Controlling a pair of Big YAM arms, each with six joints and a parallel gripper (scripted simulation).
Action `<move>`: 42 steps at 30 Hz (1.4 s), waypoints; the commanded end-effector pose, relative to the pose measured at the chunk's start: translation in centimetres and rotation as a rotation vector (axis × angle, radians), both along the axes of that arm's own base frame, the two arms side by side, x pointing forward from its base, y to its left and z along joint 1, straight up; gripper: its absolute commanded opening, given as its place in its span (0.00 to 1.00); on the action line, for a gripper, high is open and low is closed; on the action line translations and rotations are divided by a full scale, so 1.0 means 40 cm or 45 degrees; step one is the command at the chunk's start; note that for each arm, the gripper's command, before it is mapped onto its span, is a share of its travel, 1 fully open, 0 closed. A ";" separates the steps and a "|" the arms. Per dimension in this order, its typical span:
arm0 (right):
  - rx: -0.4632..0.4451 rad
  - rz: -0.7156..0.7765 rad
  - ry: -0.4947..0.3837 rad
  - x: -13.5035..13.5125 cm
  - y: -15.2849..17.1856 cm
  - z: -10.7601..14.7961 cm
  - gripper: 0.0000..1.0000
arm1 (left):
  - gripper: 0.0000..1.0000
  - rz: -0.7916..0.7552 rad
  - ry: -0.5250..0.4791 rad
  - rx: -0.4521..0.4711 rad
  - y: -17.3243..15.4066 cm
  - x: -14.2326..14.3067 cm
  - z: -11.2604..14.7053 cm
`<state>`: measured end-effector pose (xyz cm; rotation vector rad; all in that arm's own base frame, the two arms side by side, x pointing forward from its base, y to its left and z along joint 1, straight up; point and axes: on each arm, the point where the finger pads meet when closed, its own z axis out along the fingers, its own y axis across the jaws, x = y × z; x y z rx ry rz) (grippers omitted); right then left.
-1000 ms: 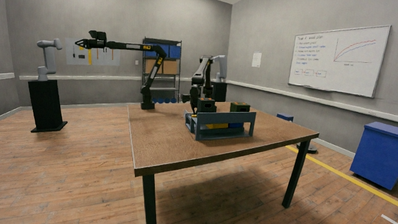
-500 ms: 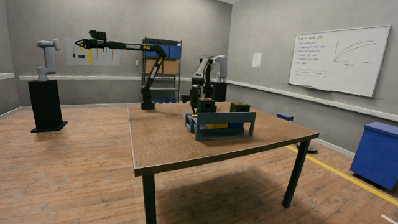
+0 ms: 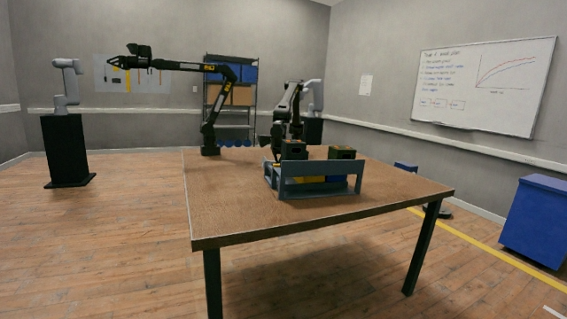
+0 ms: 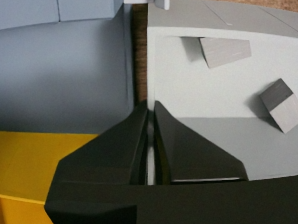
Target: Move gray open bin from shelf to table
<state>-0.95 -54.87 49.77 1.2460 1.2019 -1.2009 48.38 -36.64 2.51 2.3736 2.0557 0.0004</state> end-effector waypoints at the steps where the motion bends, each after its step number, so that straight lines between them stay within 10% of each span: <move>1: -0.025 -0.007 0.022 -0.011 0.010 0.007 1.00 | 0.00 -0.012 -0.002 -0.003 -0.018 0.000 -0.021; 42: -0.025 -0.007 0.022 -0.011 0.010 0.007 1.00 | 0.00 -0.016 0.012 0.009 -0.010 -0.008 -0.032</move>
